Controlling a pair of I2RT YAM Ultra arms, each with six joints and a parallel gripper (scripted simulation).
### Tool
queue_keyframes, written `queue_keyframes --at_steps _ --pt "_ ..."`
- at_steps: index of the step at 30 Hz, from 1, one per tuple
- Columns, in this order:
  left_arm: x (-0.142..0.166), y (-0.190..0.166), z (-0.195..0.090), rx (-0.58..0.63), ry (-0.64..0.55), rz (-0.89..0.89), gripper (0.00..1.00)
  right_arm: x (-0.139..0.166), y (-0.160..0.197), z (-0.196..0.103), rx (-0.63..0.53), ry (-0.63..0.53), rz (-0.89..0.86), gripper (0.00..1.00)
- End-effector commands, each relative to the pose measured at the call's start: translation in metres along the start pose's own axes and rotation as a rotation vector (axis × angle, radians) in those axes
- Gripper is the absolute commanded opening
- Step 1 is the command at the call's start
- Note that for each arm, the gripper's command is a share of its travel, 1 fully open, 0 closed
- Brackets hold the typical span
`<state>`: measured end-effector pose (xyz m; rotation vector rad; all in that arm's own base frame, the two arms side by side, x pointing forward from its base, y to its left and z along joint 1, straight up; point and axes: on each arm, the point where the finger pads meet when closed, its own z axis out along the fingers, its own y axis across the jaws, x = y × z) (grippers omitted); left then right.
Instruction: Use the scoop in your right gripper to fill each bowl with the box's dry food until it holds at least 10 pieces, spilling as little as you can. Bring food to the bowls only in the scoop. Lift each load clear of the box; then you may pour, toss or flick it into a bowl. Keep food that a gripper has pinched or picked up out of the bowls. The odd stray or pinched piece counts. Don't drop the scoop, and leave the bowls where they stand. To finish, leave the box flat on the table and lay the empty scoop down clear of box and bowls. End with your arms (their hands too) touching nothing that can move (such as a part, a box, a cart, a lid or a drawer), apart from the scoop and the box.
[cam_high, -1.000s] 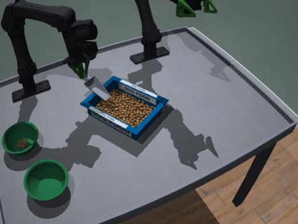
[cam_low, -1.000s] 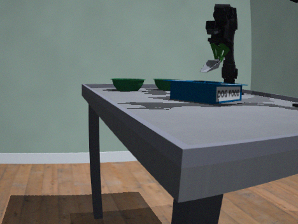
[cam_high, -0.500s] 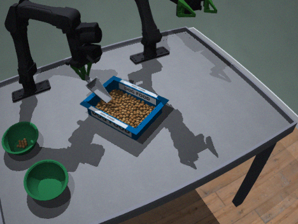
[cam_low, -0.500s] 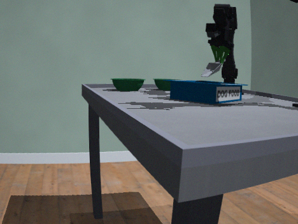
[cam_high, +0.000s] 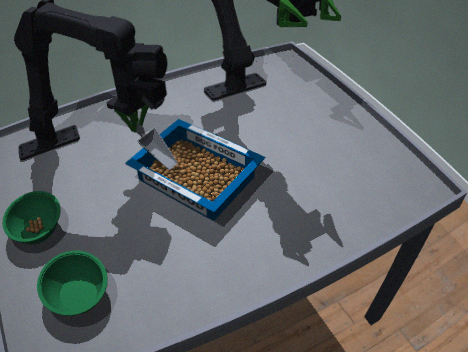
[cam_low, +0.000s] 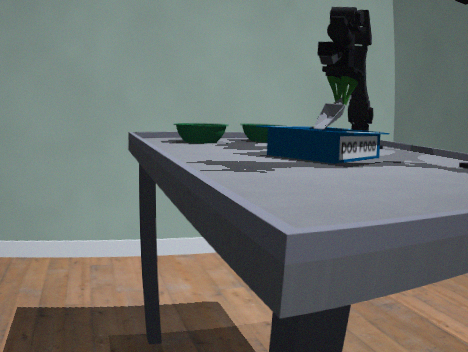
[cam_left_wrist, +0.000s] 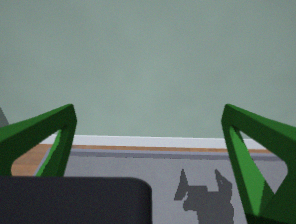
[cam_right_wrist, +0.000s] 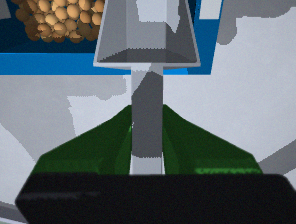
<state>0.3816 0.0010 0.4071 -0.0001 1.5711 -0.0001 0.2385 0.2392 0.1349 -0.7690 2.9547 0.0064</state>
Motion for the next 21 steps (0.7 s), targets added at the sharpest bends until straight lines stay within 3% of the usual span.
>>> queue_keyframes --at_steps 1,7,10,11,15,16,17,18,21 --pt "-0.021 0.000 -0.005 0.000 -0.055 0.000 1.00 -0.006 -0.001 -0.008 -0.014 0.005 -0.004 0.00" --pt "-0.021 0.000 -0.005 0.000 -0.055 0.000 1.00 -0.011 -0.003 -0.001 -0.015 0.043 -0.005 0.00" --pt "-0.021 0.000 -0.005 0.000 -0.055 0.000 1.00 -0.017 -0.003 -0.004 -0.014 0.005 0.001 0.00" --pt "-0.021 0.000 -0.005 0.000 -0.055 0.000 1.00 -0.011 -0.003 0.002 -0.016 0.059 -0.006 0.00" --pt "-0.021 0.000 -0.005 0.000 -0.055 0.000 1.00 -0.014 -0.004 0.009 -0.015 0.090 -0.007 0.00" --pt "-0.021 0.000 -0.005 0.000 -0.055 0.000 1.00 -0.015 -0.005 0.009 -0.014 0.089 -0.005 0.00" --pt "-0.021 0.000 -0.005 0.000 -0.055 0.000 1.00 -0.026 -0.004 0.003 -0.011 0.019 -0.004 0.00" --pt "-0.021 0.000 -0.005 0.000 -0.055 0.000 1.00 -0.016 -0.003 -0.002 -0.006 0.042 -0.013 0.00" --pt "-0.021 0.000 -0.005 0.000 -0.055 0.000 1.00 -0.023 -0.003 -0.005 -0.016 0.013 -0.006 0.00"
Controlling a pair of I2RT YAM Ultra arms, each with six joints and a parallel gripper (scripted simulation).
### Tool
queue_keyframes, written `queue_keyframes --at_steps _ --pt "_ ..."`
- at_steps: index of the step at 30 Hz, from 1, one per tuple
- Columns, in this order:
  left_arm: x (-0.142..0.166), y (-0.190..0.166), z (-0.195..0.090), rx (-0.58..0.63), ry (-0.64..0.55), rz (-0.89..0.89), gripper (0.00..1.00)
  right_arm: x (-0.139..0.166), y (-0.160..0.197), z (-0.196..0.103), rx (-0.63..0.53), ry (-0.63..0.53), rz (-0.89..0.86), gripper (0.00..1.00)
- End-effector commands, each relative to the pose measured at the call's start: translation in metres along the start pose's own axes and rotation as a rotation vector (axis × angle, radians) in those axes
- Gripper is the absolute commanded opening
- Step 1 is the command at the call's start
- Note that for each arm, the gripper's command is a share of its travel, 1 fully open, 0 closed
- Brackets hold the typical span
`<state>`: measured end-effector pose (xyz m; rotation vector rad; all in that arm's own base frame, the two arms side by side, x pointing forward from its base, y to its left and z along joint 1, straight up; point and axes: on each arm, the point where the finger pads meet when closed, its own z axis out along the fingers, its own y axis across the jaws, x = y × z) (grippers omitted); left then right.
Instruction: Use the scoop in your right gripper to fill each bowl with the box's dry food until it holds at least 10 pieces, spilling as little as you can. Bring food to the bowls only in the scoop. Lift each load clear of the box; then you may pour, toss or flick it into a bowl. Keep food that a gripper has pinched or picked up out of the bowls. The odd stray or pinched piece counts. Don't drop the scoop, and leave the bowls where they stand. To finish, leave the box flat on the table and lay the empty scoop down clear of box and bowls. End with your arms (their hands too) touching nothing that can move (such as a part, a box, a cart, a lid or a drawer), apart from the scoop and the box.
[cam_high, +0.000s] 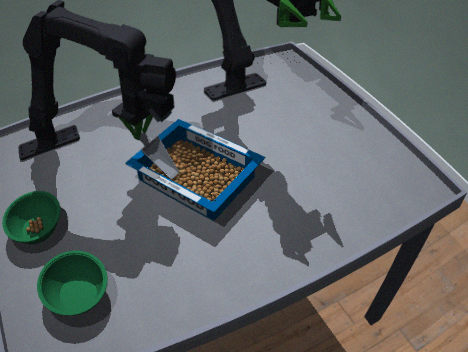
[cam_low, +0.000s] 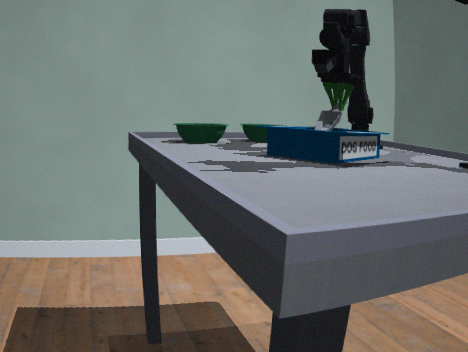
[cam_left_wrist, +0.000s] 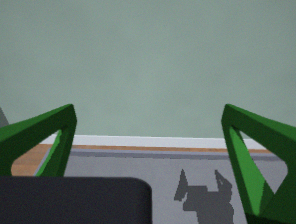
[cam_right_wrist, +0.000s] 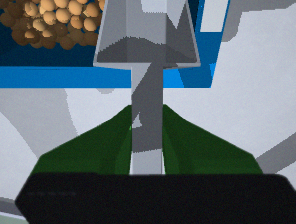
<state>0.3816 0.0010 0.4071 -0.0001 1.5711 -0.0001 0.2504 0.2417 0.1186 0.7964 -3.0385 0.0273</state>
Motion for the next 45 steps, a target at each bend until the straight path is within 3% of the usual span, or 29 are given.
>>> queue_keyframes --at_steps 1,3,4,9,13,20,21,25,28,32,42,45 --pt "-0.021 0.000 -0.005 0.000 -0.055 0.000 1.00 -0.016 0.002 -0.023 -0.019 -0.100 -0.001 0.00" --pt "-0.021 0.000 -0.005 0.000 -0.055 0.000 1.00 0.000 -0.001 -0.005 -0.004 -0.039 -0.003 0.00" --pt "-0.021 0.000 -0.005 0.000 -0.055 0.000 1.00 -0.017 0.001 -0.025 -0.016 -0.107 0.000 0.00" --pt "-0.021 0.000 -0.005 0.000 -0.055 0.000 1.00 -0.023 -0.001 -0.026 -0.022 -0.130 0.007 0.00" --pt "-0.021 0.000 -0.005 0.000 -0.055 0.000 1.00 -0.011 0.000 0.005 -0.004 -0.051 -0.006 0.00" --pt "-0.021 0.000 -0.005 0.000 -0.055 0.000 1.00 -0.009 -0.002 0.014 -0.015 -0.023 0.004 0.00" --pt "-0.021 0.000 -0.005 0.000 -0.055 0.000 1.00 -0.013 -0.001 -0.001 -0.008 -0.058 0.002 0.00" --pt "-0.021 0.000 -0.005 0.000 -0.055 0.000 1.00 -0.006 -0.002 0.009 -0.004 -0.040 0.001 0.00" --pt "-0.021 0.000 -0.005 0.000 -0.055 0.000 1.00 -0.018 0.001 -0.006 -0.016 -0.089 0.002 0.00" --pt "-0.021 0.000 -0.005 0.000 -0.055 0.000 1.00 -0.025 -0.001 0.009 -0.009 -0.057 0.003 0.00" --pt "-0.021 0.000 -0.005 0.000 -0.055 0.000 1.00 -0.030 0.001 0.011 -0.015 -0.054 -0.001 0.00" --pt "-0.021 0.000 -0.005 0.000 -0.055 0.000 1.00 -0.022 -0.002 0.013 -0.012 -0.007 0.002 0.00"
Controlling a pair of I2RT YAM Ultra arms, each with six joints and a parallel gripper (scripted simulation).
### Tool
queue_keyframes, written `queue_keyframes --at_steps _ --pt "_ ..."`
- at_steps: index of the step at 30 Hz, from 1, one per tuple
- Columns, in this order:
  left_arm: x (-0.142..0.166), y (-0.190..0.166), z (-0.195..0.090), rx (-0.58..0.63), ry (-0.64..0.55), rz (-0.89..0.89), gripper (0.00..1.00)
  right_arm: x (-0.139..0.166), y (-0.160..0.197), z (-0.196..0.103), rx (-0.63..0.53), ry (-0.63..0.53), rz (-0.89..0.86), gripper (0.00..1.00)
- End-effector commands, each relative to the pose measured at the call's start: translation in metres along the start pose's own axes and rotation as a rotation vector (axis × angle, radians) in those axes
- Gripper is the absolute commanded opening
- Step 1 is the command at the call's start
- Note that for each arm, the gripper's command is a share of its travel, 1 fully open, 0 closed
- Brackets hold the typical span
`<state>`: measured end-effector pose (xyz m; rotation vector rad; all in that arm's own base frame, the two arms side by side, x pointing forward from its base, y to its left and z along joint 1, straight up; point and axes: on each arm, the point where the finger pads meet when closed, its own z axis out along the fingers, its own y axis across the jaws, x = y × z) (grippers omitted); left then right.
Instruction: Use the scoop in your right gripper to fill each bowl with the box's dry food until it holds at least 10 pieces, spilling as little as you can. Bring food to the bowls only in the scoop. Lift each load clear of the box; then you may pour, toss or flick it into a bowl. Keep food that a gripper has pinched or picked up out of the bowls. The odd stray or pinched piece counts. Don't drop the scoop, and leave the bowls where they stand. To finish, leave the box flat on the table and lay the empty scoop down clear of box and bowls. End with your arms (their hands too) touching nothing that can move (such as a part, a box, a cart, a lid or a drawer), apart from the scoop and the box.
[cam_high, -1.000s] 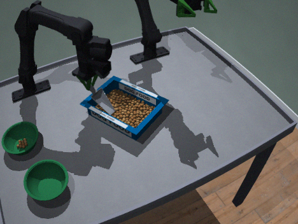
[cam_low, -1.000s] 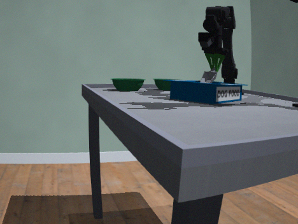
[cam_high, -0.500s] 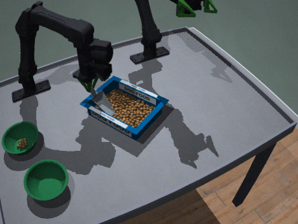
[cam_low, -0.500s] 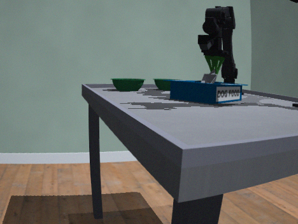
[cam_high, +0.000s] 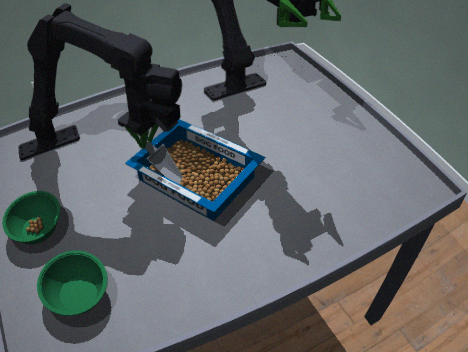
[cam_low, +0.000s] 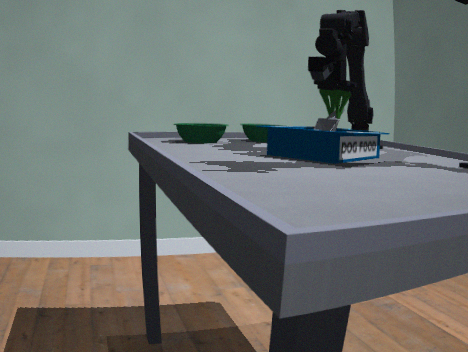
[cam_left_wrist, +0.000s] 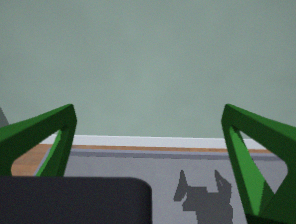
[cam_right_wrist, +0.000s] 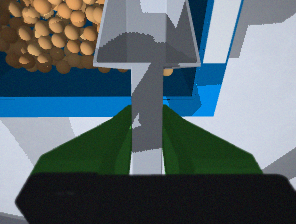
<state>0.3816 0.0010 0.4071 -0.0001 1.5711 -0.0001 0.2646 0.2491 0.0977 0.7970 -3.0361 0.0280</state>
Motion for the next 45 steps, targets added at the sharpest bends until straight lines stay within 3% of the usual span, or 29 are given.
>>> queue_keyframes --at_steps 1,5,6,10,14,15,16,17,29,33,42,45 --pt "-0.021 0.000 -0.005 0.000 -0.055 0.000 1.00 -0.007 -0.001 -0.007 -0.012 -0.005 0.002 0.00" --pt "-0.021 0.000 -0.005 0.000 -0.055 0.000 1.00 -0.010 -0.001 -0.005 -0.012 0.001 0.002 0.00" --pt "-0.021 0.000 -0.005 0.000 -0.055 0.000 1.00 -0.022 0.001 -0.005 -0.023 -0.051 0.004 0.00" --pt "-0.021 0.000 -0.005 0.000 -0.055 0.000 1.00 0.000 0.001 0.008 -0.003 0.032 -0.010 0.00" --pt "-0.021 0.000 -0.005 0.000 -0.055 0.000 1.00 -0.009 -0.003 0.019 -0.008 0.013 0.004 0.00" --pt "-0.021 0.000 -0.005 0.000 -0.055 0.000 1.00 -0.008 -0.003 0.017 -0.007 0.016 0.003 0.00" --pt "-0.021 0.000 -0.005 0.000 -0.055 0.000 1.00 -0.023 0.007 -0.018 -0.020 -0.095 -0.012 0.00" --pt "-0.021 0.000 -0.005 0.000 -0.055 0.000 1.00 -0.011 0.007 -0.023 -0.024 -0.049 -0.006 0.00" --pt "-0.021 0.000 -0.005 0.000 -0.055 0.000 1.00 -0.010 0.001 -0.039 -0.016 -0.063 0.008 0.00" --pt "-0.021 0.000 -0.005 0.000 -0.055 0.000 1.00 0.005 0.004 -0.049 -0.015 -0.021 -0.004 0.00" --pt "-0.021 0.000 -0.005 0.000 -0.055 0.000 1.00 -0.014 0.003 -0.051 -0.025 -0.100 0.005 0.00" --pt "-0.021 0.000 -0.005 0.000 -0.055 0.000 1.00 -0.002 0.005 -0.054 -0.019 -0.062 -0.004 0.00"
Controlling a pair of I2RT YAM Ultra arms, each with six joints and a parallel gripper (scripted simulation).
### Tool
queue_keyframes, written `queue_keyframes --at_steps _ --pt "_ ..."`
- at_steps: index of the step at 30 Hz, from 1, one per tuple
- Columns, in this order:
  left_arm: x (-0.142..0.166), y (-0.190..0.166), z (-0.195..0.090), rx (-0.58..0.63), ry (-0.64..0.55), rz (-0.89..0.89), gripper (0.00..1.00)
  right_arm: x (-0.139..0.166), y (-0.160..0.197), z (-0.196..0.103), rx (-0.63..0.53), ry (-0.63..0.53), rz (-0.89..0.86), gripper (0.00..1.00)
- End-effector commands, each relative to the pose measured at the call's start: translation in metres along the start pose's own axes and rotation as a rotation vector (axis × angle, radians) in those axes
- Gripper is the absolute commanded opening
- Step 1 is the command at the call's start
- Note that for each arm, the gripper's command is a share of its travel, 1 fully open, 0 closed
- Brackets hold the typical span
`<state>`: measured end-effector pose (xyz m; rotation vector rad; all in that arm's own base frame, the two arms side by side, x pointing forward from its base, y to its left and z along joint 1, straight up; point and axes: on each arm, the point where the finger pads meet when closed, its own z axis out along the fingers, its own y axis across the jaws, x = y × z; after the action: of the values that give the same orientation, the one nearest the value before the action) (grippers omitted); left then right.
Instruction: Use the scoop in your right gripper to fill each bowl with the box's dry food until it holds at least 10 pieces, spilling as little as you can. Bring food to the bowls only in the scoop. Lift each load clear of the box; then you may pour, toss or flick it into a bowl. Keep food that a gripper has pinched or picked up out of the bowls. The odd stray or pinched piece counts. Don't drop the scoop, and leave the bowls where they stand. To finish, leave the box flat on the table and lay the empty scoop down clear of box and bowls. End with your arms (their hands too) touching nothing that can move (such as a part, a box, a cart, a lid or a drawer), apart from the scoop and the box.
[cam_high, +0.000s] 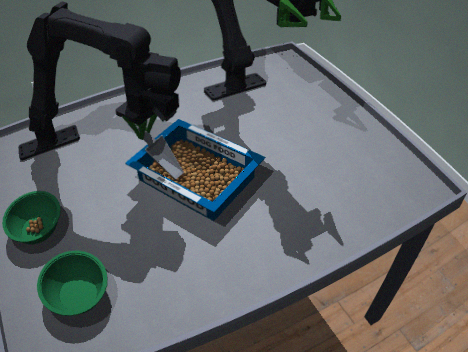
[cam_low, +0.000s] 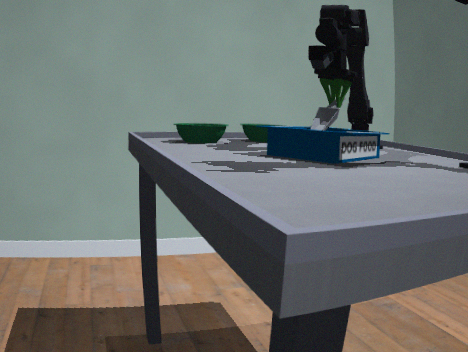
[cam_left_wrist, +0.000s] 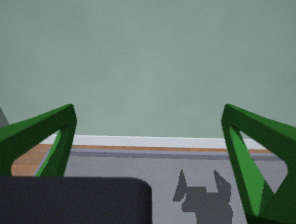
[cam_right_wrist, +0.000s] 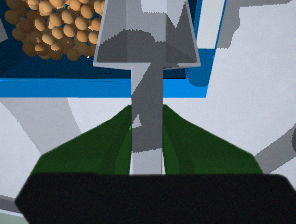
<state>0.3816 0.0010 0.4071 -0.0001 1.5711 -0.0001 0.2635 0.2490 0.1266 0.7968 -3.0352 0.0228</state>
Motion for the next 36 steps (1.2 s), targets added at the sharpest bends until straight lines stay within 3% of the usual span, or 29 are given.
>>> queue_keyframes --at_steps 1,2,9,13,20,21,24,25,35,36 --pt "-0.021 0.000 -0.005 0.000 -0.055 0.000 1.00 -0.003 0.005 -0.025 -0.016 -0.062 -0.004 0.00" --pt "-0.021 0.000 -0.005 0.000 -0.055 0.000 1.00 0.000 0.003 -0.007 -0.007 -0.053 0.003 0.00" --pt "-0.021 0.000 -0.005 0.000 -0.055 0.000 1.00 0.012 0.002 -0.001 -0.001 -0.055 0.002 0.00" --pt "-0.021 0.000 -0.005 0.000 -0.055 0.000 1.00 0.001 -0.001 -0.017 -0.010 -0.084 0.015 0.00" --pt "-0.021 0.000 -0.005 0.000 -0.055 0.000 1.00 -0.002 0.003 -0.018 -0.016 -0.106 0.006 0.00" --pt "-0.021 0.000 -0.005 0.000 -0.055 0.000 1.00 0.009 -0.003 -0.021 -0.006 -0.062 0.016 0.00" --pt "-0.021 0.000 -0.005 0.000 -0.055 0.000 1.00 -0.005 -0.001 -0.016 -0.017 -0.108 0.006 0.00" --pt "-0.021 0.000 -0.005 0.000 -0.055 0.000 1.00 0.010 -0.002 0.012 0.005 -0.022 -0.003 0.00" --pt "-0.021 0.000 -0.005 0.000 -0.055 0.000 1.00 0.000 -0.003 0.004 -0.006 -0.069 0.006 0.00" --pt "-0.021 0.000 -0.005 0.000 -0.055 0.000 1.00 0.004 -0.003 0.027 0.008 -0.017 0.000 0.00"
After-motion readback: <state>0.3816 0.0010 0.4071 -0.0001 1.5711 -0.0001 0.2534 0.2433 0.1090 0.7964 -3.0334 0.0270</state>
